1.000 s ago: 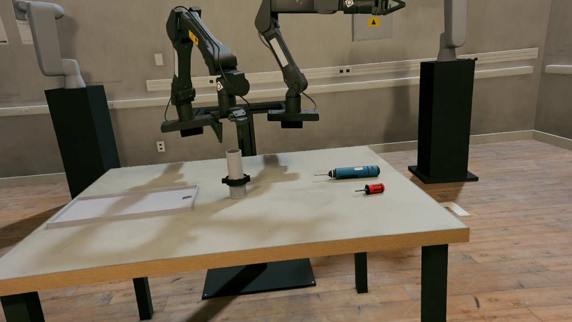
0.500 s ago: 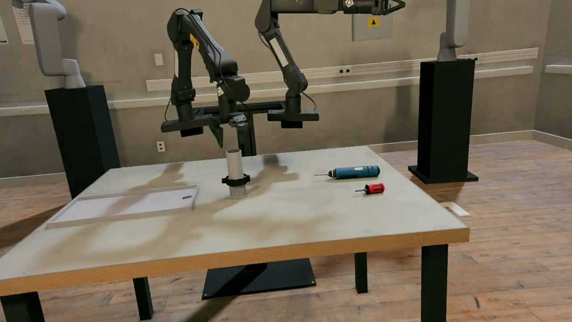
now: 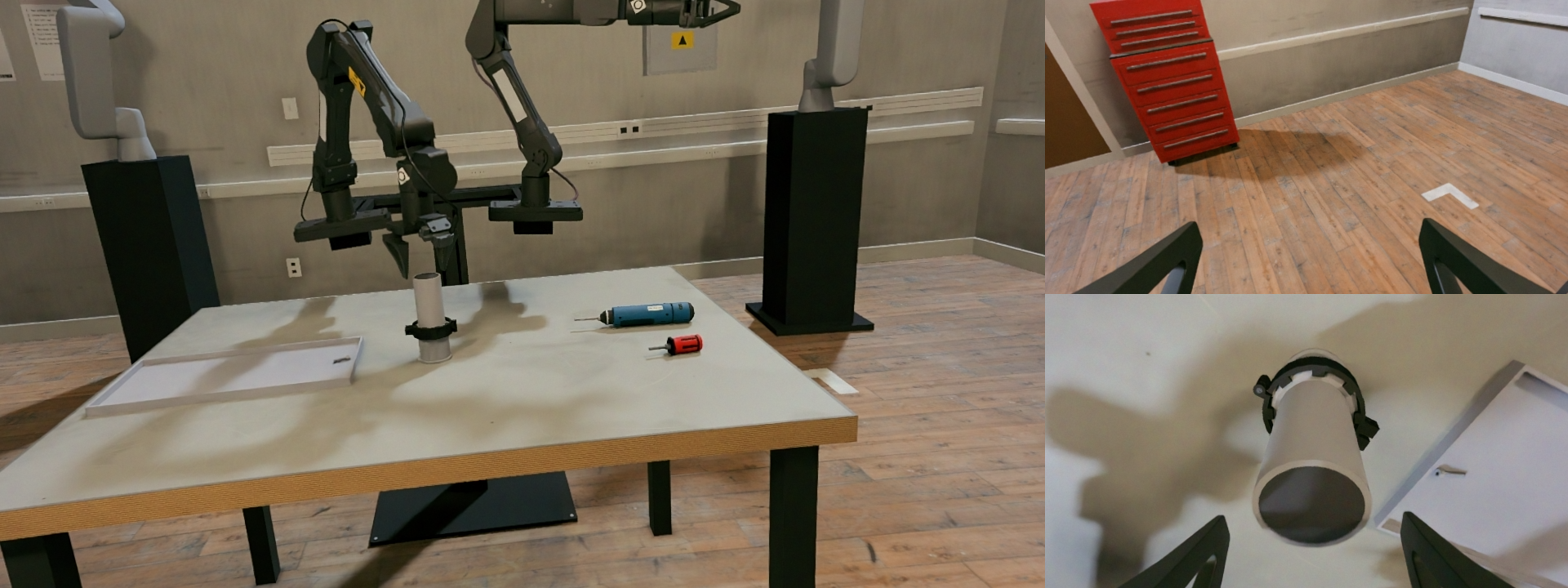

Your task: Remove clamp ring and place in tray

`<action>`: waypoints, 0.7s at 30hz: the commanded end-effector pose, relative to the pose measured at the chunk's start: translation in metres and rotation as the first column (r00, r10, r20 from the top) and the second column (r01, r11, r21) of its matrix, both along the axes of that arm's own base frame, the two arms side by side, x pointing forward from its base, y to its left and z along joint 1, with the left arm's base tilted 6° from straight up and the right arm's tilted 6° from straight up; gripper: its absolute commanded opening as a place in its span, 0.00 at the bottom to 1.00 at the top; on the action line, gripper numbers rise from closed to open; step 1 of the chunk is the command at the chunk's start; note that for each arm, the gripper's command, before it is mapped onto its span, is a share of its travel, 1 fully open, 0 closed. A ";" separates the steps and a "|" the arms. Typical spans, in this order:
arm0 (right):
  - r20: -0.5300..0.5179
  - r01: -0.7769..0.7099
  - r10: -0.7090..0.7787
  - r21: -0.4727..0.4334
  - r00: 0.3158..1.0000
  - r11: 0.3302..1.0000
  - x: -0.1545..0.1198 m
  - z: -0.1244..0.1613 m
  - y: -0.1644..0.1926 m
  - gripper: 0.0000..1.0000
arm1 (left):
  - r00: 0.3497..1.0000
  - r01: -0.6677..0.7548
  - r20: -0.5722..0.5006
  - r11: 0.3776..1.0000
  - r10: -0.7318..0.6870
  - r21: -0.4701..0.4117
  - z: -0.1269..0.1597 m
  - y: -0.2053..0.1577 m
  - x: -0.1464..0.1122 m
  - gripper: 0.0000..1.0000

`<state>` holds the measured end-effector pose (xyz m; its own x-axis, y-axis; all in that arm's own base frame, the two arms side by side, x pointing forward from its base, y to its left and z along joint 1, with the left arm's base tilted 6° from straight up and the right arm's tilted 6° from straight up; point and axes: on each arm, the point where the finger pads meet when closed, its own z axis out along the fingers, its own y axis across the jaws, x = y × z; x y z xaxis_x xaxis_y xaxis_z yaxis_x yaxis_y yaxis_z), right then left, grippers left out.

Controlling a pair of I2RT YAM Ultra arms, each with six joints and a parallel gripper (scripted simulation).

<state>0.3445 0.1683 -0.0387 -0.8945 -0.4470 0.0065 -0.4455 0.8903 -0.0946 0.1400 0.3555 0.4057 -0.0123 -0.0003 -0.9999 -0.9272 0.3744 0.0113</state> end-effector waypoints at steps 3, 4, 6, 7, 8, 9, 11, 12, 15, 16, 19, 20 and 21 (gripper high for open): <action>0.014 -0.003 0.003 0.007 1.000 1.000 0.003 -0.009 -0.001 0.80 | 1.000 -0.013 0.018 1.000 0.013 0.016 0.008 -0.001 -0.003 1.00; 0.045 -0.003 0.001 0.024 0.999 1.000 0.012 0.001 0.003 0.80 | 1.000 -0.013 0.018 1.000 0.013 0.016 0.008 -0.001 -0.003 1.00; 0.051 -0.002 0.001 0.027 0.999 1.000 0.014 0.003 0.004 0.80 | 1.000 -0.013 0.018 1.000 0.013 0.016 0.008 -0.001 -0.003 1.00; 0.051 -0.002 0.001 0.027 0.999 1.000 0.014 0.003 0.004 0.80 | 1.000 -0.013 0.018 1.000 0.013 0.016 0.008 -0.001 -0.003 1.00; 0.051 -0.002 0.001 0.027 0.999 1.000 0.014 0.003 0.004 0.80 | 1.000 -0.013 0.018 1.000 0.013 0.016 0.008 -0.001 -0.003 1.00; 0.020 -0.001 0.001 0.011 1.000 1.000 0.007 -0.010 0.000 0.80 | 1.000 -0.013 0.018 1.000 0.013 0.016 0.008 -0.001 -0.003 1.00; 0.006 -0.001 0.001 0.003 1.000 1.000 0.002 -0.017 -0.003 0.80 | 1.000 -0.013 0.018 1.000 0.013 0.016 0.008 -0.001 -0.003 1.00; 0.006 -0.001 0.001 0.003 1.000 1.000 0.003 -0.019 -0.004 0.80 | 1.000 -0.013 0.018 1.000 0.013 0.016 0.008 -0.001 -0.003 1.00; 0.006 -0.002 0.002 0.003 1.000 1.000 0.002 -0.024 -0.004 0.80 | 1.000 -0.013 0.018 1.000 0.013 0.016 0.008 -0.001 -0.003 1.00; 0.006 -0.004 0.004 0.003 1.000 1.000 0.002 -0.025 -0.003 0.80 | 1.000 -0.013 0.018 1.000 0.013 0.016 0.008 -0.001 -0.003 1.00; 0.013 -0.003 0.003 0.007 1.000 1.000 0.005 -0.029 -0.002 0.80 | 1.000 -0.013 0.018 1.000 0.013 0.016 0.008 -0.001 -0.003 1.00; 0.006 -0.001 0.001 0.003 1.000 1.000 0.003 -0.032 -0.005 0.80 | 1.000 -0.013 0.018 1.000 0.013 0.016 0.008 -0.001 -0.003 1.00; 0.034 -0.001 0.001 0.018 0.999 1.000 0.009 -0.021 -0.001 0.80 | 1.000 -0.013 0.018 1.000 0.013 0.016 0.008 -0.001 -0.003 1.00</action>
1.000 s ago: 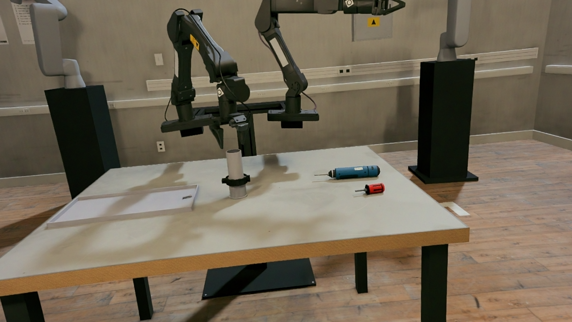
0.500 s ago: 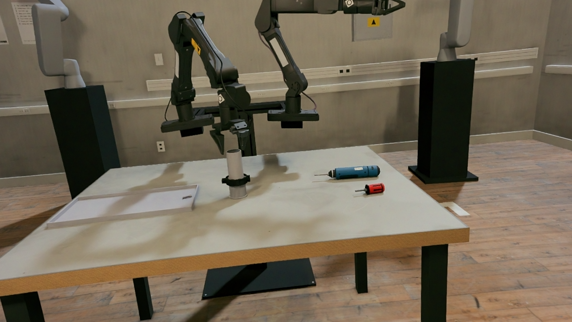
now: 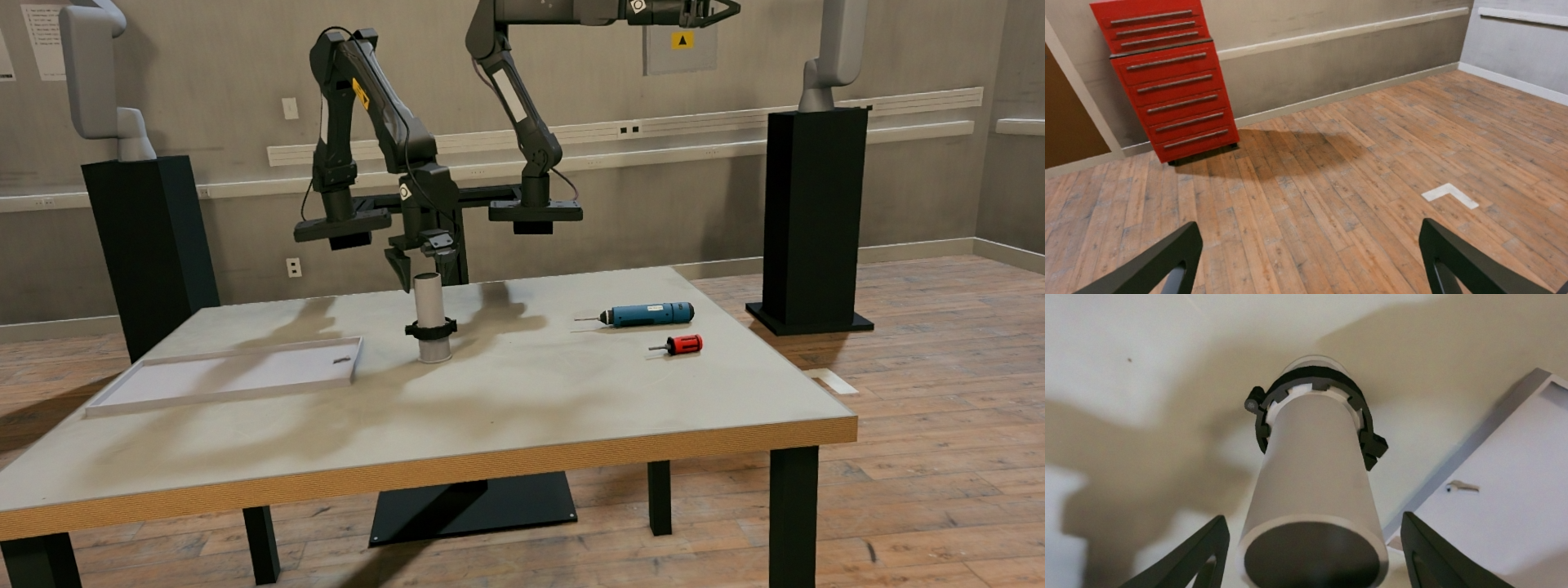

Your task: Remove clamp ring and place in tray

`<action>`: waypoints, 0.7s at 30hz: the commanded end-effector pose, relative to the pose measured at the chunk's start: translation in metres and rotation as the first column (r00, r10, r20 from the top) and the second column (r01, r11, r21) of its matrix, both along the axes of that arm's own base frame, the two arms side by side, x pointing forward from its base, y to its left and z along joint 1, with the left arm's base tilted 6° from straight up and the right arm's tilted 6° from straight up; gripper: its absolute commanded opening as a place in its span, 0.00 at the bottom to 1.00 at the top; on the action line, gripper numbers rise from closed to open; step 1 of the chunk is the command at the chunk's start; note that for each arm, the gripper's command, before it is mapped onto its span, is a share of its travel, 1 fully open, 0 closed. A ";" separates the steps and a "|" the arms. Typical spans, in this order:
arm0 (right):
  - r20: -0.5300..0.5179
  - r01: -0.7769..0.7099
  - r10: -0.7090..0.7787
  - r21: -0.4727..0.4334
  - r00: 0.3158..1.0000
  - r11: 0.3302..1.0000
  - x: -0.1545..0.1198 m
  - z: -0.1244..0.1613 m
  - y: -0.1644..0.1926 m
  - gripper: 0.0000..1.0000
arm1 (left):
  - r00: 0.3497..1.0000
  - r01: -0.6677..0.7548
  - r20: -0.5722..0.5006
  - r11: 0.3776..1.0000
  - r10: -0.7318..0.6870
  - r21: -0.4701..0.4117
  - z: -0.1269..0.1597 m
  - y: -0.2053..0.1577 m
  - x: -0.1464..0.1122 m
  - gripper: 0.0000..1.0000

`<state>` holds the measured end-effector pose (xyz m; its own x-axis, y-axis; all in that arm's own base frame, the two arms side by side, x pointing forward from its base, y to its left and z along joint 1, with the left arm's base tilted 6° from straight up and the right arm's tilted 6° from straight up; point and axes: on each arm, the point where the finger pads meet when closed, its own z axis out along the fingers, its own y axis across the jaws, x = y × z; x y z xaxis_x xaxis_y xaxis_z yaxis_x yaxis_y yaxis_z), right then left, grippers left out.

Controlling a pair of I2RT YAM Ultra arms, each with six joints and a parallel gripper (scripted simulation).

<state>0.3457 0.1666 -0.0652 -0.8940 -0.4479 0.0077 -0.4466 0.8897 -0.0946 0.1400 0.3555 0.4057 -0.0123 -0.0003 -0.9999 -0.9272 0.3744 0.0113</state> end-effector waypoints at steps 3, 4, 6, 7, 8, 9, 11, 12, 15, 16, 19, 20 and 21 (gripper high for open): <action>0.063 -0.002 0.000 0.033 0.998 0.999 0.017 0.013 0.006 0.80 | 1.000 -0.013 0.018 1.000 0.013 0.016 0.008 -0.001 -0.003 1.00; 0.063 -0.002 0.000 0.033 0.998 0.999 0.017 0.013 0.006 0.80 | 1.000 -0.013 0.018 1.000 0.013 0.016 0.008 -0.001 -0.003 1.00; 0.061 -0.003 0.001 0.032 0.998 0.999 0.017 0.012 0.007 0.80 | 1.000 -0.013 0.018 1.000 0.013 0.016 0.008 -0.001 -0.003 1.00; 0.031 -0.004 0.003 0.016 1.000 1.000 0.008 0.006 0.004 0.80 | 1.000 -0.013 0.018 1.000 0.013 0.016 0.008 -0.001 -0.003 1.00; 0.031 -0.004 0.003 0.016 1.000 1.000 0.008 0.006 0.004 0.80 | 1.000 -0.013 0.018 1.000 0.013 0.016 0.008 -0.001 -0.003 1.00; 0.031 -0.004 0.003 0.016 1.000 1.000 0.008 0.006 0.004 0.80 | 1.000 -0.013 0.018 1.000 0.013 0.016 0.008 -0.001 -0.003 1.00; 0.031 -0.004 0.003 0.016 1.000 1.000 0.008 0.006 0.004 0.80 | 1.000 -0.013 0.018 1.000 0.013 0.016 0.008 -0.001 -0.003 1.00; 0.031 -0.004 0.003 0.016 1.000 1.000 0.008 0.006 0.004 0.80 | 1.000 -0.013 0.018 1.000 0.013 0.016 0.008 -0.001 -0.003 1.00; 0.031 -0.004 0.003 0.016 1.000 1.000 0.008 0.006 0.004 0.80 | 1.000 -0.013 0.018 1.000 0.013 0.016 0.008 -0.001 -0.003 1.00; 0.031 -0.004 0.003 0.016 1.000 1.000 0.008 0.006 0.004 0.80 | 1.000 -0.013 0.018 1.000 0.013 0.016 0.008 -0.001 -0.003 1.00; 0.031 -0.004 0.003 0.016 1.000 1.000 0.008 0.006 0.004 0.80 | 1.000 -0.013 0.018 1.000 0.013 0.016 0.008 -0.001 -0.003 1.00; 0.031 -0.004 0.003 0.016 1.000 1.000 0.008 0.006 0.004 0.80 | 1.000 -0.013 0.018 1.000 0.013 0.016 0.008 -0.001 -0.003 1.00; 0.031 -0.004 0.003 0.016 1.000 1.000 0.008 0.006 0.004 0.80 | 1.000 -0.013 0.018 1.000 0.013 0.016 0.008 -0.001 -0.003 1.00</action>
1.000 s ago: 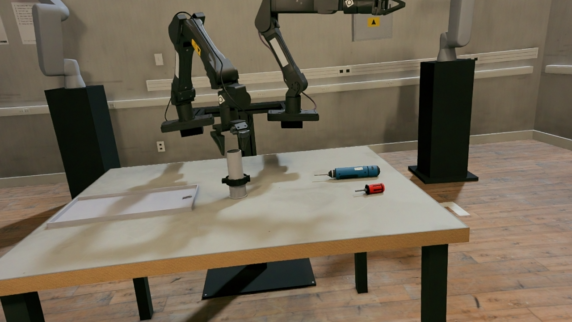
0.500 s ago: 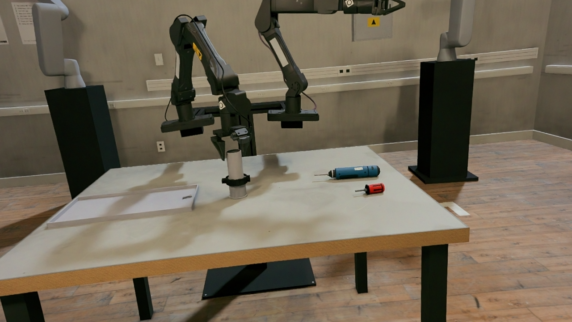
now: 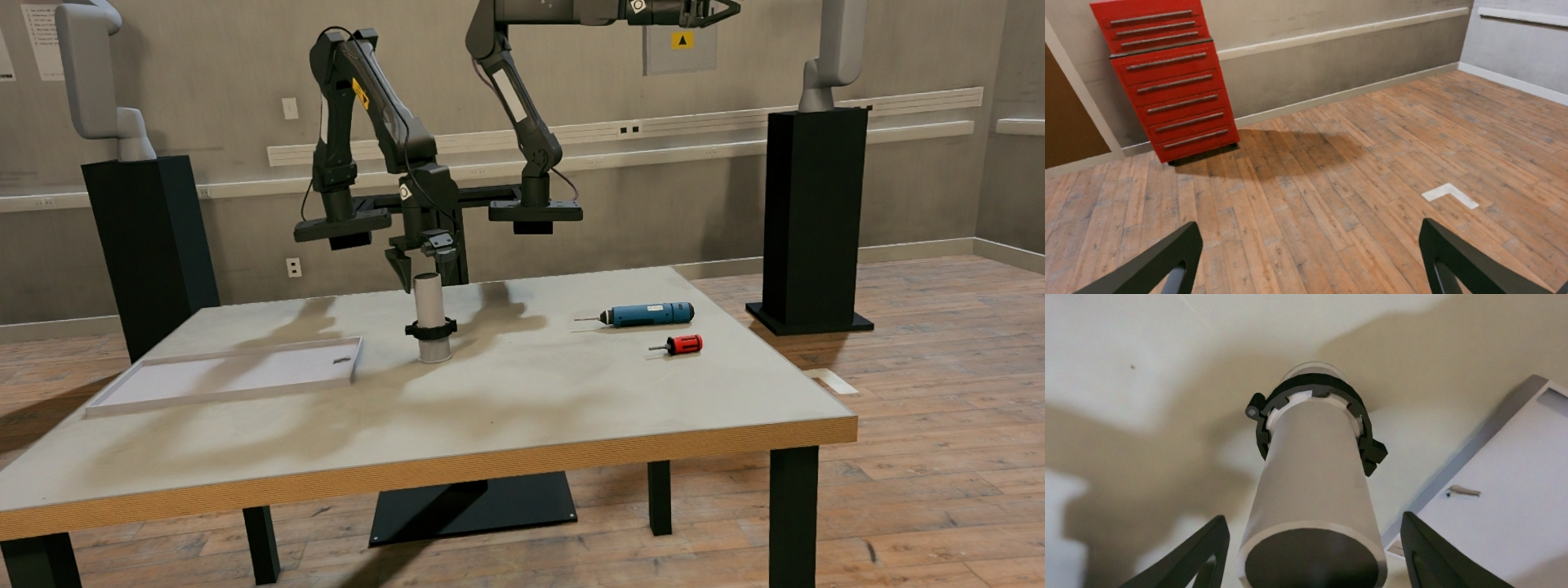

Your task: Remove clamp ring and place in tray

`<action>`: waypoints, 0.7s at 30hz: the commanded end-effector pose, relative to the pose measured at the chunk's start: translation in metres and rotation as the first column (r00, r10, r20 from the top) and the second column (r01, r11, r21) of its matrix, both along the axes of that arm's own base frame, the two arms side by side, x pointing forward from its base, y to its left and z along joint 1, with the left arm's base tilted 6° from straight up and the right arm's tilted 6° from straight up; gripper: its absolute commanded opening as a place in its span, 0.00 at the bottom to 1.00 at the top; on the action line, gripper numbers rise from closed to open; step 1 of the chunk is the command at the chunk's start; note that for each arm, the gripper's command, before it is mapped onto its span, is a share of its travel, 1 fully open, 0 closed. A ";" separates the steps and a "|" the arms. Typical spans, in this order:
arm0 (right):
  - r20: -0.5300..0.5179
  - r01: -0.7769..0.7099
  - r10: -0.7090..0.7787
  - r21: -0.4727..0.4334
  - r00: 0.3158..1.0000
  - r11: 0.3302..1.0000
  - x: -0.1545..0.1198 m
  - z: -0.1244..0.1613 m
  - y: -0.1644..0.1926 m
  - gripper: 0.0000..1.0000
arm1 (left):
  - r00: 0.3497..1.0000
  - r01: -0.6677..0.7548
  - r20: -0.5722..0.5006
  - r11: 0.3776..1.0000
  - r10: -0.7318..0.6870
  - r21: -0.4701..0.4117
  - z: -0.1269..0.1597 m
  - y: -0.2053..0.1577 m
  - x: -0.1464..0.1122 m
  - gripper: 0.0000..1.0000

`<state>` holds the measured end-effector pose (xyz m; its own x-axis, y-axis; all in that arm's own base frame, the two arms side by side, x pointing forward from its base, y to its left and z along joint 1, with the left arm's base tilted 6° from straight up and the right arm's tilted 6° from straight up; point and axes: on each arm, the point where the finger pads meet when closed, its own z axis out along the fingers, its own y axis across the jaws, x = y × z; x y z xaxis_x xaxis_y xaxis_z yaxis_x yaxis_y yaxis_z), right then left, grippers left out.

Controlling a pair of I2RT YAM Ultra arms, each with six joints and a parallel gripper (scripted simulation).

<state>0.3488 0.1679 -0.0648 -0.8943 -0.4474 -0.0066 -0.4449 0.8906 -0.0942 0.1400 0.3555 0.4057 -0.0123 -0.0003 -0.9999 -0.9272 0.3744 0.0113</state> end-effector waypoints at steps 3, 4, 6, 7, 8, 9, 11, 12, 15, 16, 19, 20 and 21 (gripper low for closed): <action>0.051 -0.003 0.001 0.027 0.999 1.000 0.014 0.014 0.004 0.80 | 1.000 -0.013 0.018 1.000 0.013 0.016 0.008 -0.001 -0.003 1.00; 0.050 -0.002 0.001 0.027 0.999 1.000 0.014 0.014 0.004 0.80 | 1.000 -0.013 0.018 1.000 0.013 0.016 0.008 -0.001 -0.003 1.00; 0.050 -0.001 0.000 0.027 0.999 1.000 0.015 0.015 0.004 0.80 | 1.000 -0.013 0.018 1.000 0.013 0.016 0.008 -0.001 -0.003 1.00; 0.050 -0.001 -0.001 0.027 0.999 1.000 0.015 0.015 0.004 0.80 | 1.000 -0.013 0.018 1.000 0.013 0.016 0.008 -0.001 -0.003 1.00; 0.050 -0.001 -0.001 0.027 0.999 1.000 0.015 0.015 0.004 0.80 | 1.000 -0.013 0.018 1.000 0.013 0.016 0.008 -0.001 -0.003 1.00; 0.050 -0.001 -0.001 0.027 0.999 1.000 0.015 0.015 0.004 0.80 | 1.000 -0.013 0.018 1.000 0.013 0.016 0.008 -0.001 -0.003 1.00; 0.050 -0.001 -0.001 0.027 0.999 1.000 0.015 0.015 0.004 0.80 | 1.000 -0.013 0.018 1.000 0.013 0.016 0.008 -0.001 -0.003 1.00; 0.050 -0.001 -0.001 0.027 0.999 1.000 0.015 0.015 0.004 0.80 | 1.000 -0.013 0.018 1.000 0.013 0.016 0.008 -0.001 -0.003 1.00; 0.050 -0.001 -0.001 0.027 0.999 1.000 0.015 0.015 0.004 0.80 | 1.000 -0.013 0.018 1.000 0.013 0.016 0.008 -0.001 -0.003 1.00; 0.050 -0.001 -0.001 0.027 0.999 1.000 0.015 0.015 0.004 0.80 | 1.000 -0.013 0.018 1.000 0.013 0.016 0.008 -0.001 -0.003 1.00; 0.044 -0.001 0.000 0.023 0.999 1.000 0.013 0.014 0.004 0.72 | 1.000 -0.013 0.018 1.000 0.013 0.016 0.008 -0.001 -0.003 1.00; 0.040 -0.001 0.000 0.022 0.999 1.000 0.013 0.013 0.004 0.72 | 1.000 -0.013 0.018 1.000 0.013 0.016 0.008 -0.001 -0.003 1.00; 0.038 -0.001 0.000 0.020 0.999 1.000 0.012 0.012 0.004 0.72 | 1.000 -0.013 0.018 1.000 0.013 0.016 0.008 -0.001 -0.003 1.00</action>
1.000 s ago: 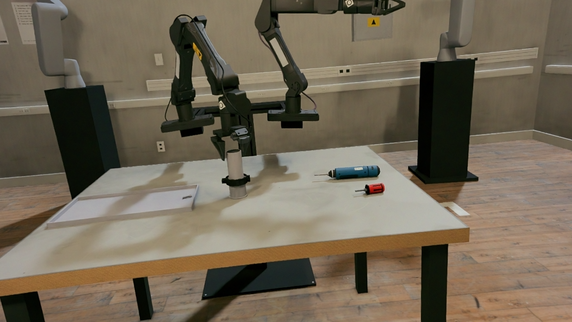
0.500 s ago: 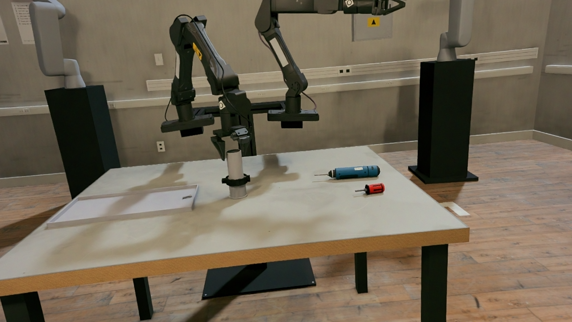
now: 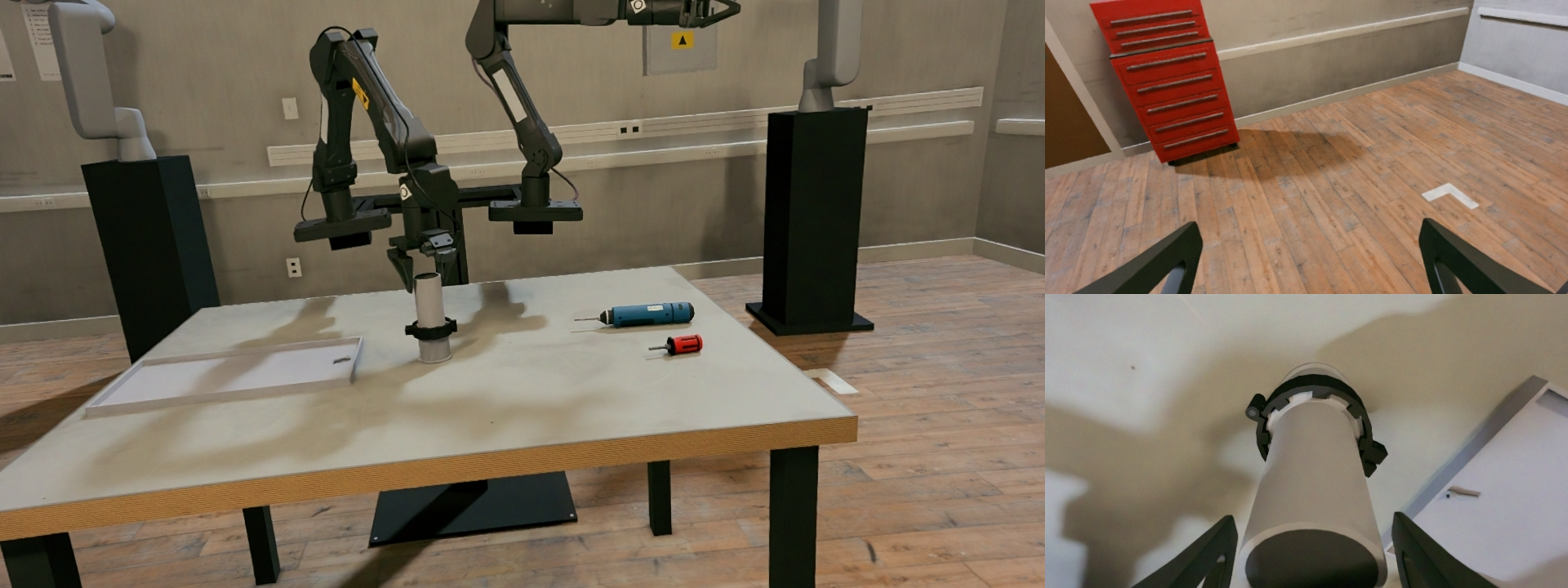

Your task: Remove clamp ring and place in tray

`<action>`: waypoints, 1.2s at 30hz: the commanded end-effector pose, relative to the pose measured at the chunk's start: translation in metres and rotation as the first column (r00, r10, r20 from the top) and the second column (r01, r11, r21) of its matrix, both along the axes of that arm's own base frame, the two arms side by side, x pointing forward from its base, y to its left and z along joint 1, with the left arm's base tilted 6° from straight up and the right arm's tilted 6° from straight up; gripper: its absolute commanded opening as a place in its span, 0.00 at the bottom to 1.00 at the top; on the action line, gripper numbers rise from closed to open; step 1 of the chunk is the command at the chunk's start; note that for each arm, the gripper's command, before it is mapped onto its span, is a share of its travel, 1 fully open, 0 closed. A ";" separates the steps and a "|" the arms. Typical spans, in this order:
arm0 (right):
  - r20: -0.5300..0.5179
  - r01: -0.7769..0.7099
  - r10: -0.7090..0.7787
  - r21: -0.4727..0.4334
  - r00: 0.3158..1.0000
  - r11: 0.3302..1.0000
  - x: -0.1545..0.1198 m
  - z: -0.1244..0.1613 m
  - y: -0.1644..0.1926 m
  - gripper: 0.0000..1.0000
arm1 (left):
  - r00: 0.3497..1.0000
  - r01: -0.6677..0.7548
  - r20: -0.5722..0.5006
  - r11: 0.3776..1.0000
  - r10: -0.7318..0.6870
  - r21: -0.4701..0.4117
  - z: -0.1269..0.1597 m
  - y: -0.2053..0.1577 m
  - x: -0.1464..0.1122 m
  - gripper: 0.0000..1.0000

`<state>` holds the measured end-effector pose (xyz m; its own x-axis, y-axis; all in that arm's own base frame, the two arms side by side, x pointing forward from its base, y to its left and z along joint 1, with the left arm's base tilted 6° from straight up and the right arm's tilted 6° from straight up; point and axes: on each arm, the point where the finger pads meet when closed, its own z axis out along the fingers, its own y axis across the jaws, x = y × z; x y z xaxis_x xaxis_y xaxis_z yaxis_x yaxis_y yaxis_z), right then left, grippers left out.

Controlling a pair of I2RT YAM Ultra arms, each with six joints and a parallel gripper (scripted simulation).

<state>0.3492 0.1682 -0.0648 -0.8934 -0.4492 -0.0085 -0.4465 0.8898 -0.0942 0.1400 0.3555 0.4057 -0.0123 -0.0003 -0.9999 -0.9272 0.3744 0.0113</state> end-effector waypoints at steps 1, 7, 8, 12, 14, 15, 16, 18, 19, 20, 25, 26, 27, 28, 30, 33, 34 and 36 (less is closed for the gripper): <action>0.034 0.001 -0.002 0.018 0.999 1.000 0.010 0.012 0.003 0.72 | 1.000 -0.013 0.018 1.000 0.013 0.016 0.008 -0.001 -0.003 1.00; 0.017 -0.002 0.002 0.008 1.000 1.000 0.004 0.005 0.003 0.72 | 1.000 -0.013 0.018 1.000 0.013 0.016 0.008 -0.001 -0.003 1.00; 0.017 -0.002 0.002 0.008 1.000 1.000 0.004 0.005 0.003 0.72 | 1.000 -0.013 0.018 1.000 0.013 0.016 0.008 -0.001 -0.003 1.00; 0.017 -0.002 0.002 0.008 1.000 1.000 0.004 0.005 0.003 0.72 | 1.000 -0.013 0.018 1.000 0.013 0.016 0.008 -0.001 -0.003 1.00; 0.017 -0.002 0.002 0.008 1.000 1.000 0.004 0.005 0.003 0.64 | 1.000 -0.013 0.018 1.000 0.013 0.016 0.008 -0.001 -0.003 1.00; 0.017 -0.002 0.002 0.008 1.000 1.000 0.004 0.005 0.003 0.64 | 1.000 -0.013 0.018 1.000 0.013 0.016 0.008 -0.001 -0.003 1.00; 0.017 -0.002 0.002 0.008 1.000 1.000 0.004 0.005 0.003 0.64 | 1.000 -0.013 0.018 1.000 0.013 0.016 0.008 -0.001 -0.003 1.00; 0.017 -0.002 0.002 0.008 1.000 1.000 0.004 0.005 0.003 0.64 | 1.000 -0.013 0.018 1.000 0.013 0.016 0.008 -0.001 -0.003 1.00; 0.017 -0.002 0.002 0.008 1.000 1.000 0.004 0.005 0.003 0.64 | 1.000 -0.013 0.018 1.000 0.013 0.016 0.008 -0.001 -0.003 1.00; 0.017 -0.002 0.002 0.008 1.000 1.000 0.004 0.005 0.003 0.64 | 1.000 -0.013 0.018 1.000 0.013 0.016 0.008 -0.001 -0.003 1.00; 0.017 -0.002 0.002 0.008 1.000 1.000 0.004 0.005 0.003 0.64 | 1.000 -0.013 0.018 1.000 0.013 0.016 0.008 -0.001 -0.003 1.00; 0.017 -0.002 0.002 0.008 1.000 1.000 0.004 0.005 0.003 0.64 | 1.000 -0.013 0.018 1.000 0.013 0.016 0.008 -0.001 -0.003 1.00; 0.017 -0.002 0.002 0.008 1.000 1.000 0.004 0.005 0.003 0.64 | 1.000 -0.013 0.018 1.000 0.013 0.016 0.008 -0.001 -0.003 1.00; 0.017 -0.002 0.002 0.008 1.000 1.000 0.004 0.005 0.003 0.64 | 1.000 -0.013 0.018 1.000 0.013 0.016 0.008 -0.001 -0.003 1.00; 0.017 -0.002 0.002 0.008 1.000 1.000 0.004 0.005 0.003 0.64 | 1.000 -0.013 0.018 1.000 0.013 0.016 0.008 -0.001 -0.003 1.00; 0.017 -0.002 0.002 0.008 1.000 1.000 0.004 0.005 0.003 0.56 | 1.000 -0.013 0.018 1.000 0.013 0.016 0.008 -0.001 -0.003 1.00; 0.017 -0.002 0.002 0.008 1.000 1.000 0.004 0.005 0.003 0.56 | 1.000 -0.013 0.018 1.000 0.013 0.016 0.008 -0.001 -0.003 1.00; 0.017 -0.002 0.002 0.008 1.000 1.000 0.004 0.005 0.003 0.56 | 1.000 -0.013 0.018 1.000 0.013 0.016 0.008 -0.001 -0.003 1.00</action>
